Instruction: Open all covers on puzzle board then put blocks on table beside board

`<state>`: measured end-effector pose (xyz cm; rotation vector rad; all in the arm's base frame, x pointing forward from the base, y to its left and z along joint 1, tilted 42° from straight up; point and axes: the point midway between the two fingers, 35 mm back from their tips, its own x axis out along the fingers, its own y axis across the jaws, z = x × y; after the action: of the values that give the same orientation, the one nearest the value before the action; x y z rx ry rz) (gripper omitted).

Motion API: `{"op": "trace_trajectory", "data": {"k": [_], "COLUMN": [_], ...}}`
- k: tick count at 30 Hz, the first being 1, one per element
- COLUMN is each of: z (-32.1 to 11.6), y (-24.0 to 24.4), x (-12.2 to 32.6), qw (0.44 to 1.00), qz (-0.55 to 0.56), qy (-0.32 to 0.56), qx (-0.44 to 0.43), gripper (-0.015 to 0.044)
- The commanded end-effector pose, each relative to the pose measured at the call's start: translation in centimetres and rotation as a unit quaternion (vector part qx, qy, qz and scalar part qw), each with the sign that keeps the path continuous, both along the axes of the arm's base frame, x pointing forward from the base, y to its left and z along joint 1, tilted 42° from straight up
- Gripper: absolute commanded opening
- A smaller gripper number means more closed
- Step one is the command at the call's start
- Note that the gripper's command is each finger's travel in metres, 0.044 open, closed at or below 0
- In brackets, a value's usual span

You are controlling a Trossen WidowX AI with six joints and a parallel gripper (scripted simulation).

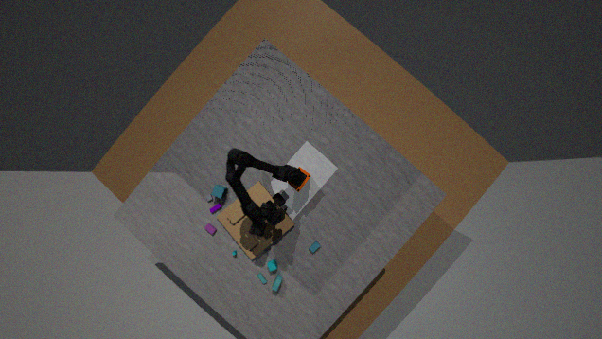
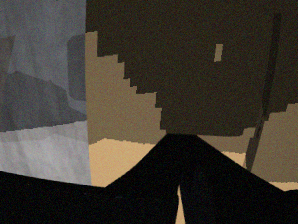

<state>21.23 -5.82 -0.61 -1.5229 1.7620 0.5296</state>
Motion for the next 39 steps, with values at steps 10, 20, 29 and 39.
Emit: {"op": "trace_trajectory", "data": {"k": [10, 20, 29, 39], "z": [-0.8, -1.4, -2.0, -2.6], "y": [1.0, 1.7, 2.3, 3.0], "x": [0.6, 0.9, 1.2, 1.4], "qw": [1.000, 1.000, 1.000, 1.000], "qz": [0.000, 0.000, 0.000, 0.000], "qy": [-0.003, -0.003, -0.003, -0.003], "qx": [0.004, 0.004, 0.005, 0.005], "gripper": [0.0000, 0.0000, 0.0000, 0.0000]}}
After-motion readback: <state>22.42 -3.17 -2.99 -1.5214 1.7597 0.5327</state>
